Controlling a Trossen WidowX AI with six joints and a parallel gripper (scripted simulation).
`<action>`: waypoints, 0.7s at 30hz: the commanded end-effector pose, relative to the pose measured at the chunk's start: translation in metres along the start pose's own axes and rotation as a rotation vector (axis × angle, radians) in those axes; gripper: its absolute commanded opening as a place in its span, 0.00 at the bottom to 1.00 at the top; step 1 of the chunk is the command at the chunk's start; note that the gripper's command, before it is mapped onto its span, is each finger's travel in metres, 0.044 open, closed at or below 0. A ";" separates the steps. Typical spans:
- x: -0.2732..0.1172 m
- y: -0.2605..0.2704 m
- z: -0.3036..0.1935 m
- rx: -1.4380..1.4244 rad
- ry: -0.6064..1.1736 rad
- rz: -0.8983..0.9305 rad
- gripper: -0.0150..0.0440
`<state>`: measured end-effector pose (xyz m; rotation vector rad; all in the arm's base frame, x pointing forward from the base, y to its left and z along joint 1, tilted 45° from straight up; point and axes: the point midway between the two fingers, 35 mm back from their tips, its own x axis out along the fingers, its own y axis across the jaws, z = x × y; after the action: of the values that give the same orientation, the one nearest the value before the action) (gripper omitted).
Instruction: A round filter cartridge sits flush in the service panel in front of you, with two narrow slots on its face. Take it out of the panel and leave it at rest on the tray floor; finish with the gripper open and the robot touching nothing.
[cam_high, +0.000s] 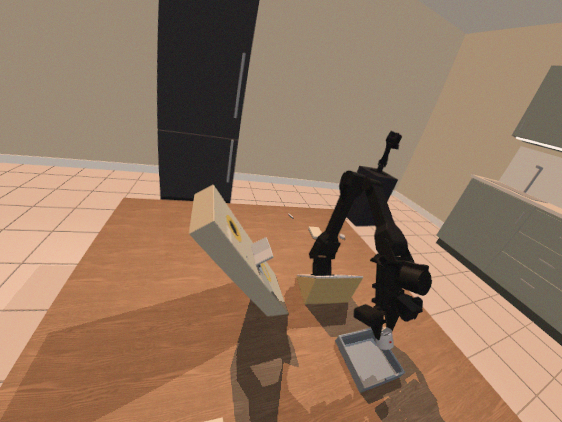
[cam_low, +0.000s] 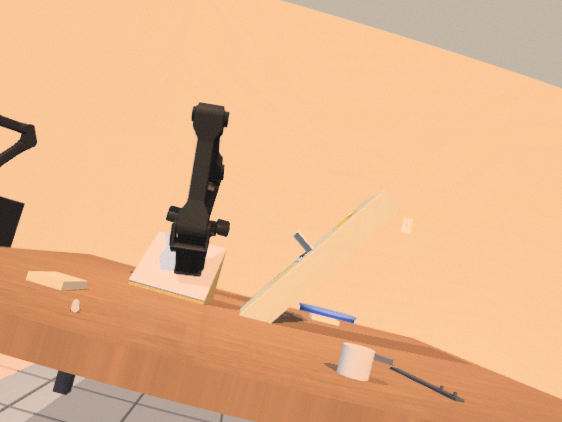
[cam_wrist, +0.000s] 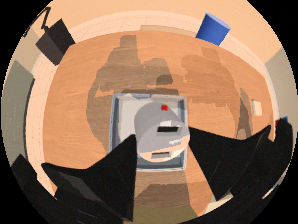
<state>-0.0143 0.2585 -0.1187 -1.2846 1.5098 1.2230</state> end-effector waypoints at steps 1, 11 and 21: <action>0.006 0.007 -0.003 -0.032 -0.006 0.019 0.25; 0.046 0.007 -0.022 -0.033 -0.006 0.020 0.25; 0.069 0.006 -0.042 -0.035 0.007 0.016 0.30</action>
<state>-0.0320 0.2019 -0.1745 -1.3040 1.5129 1.2607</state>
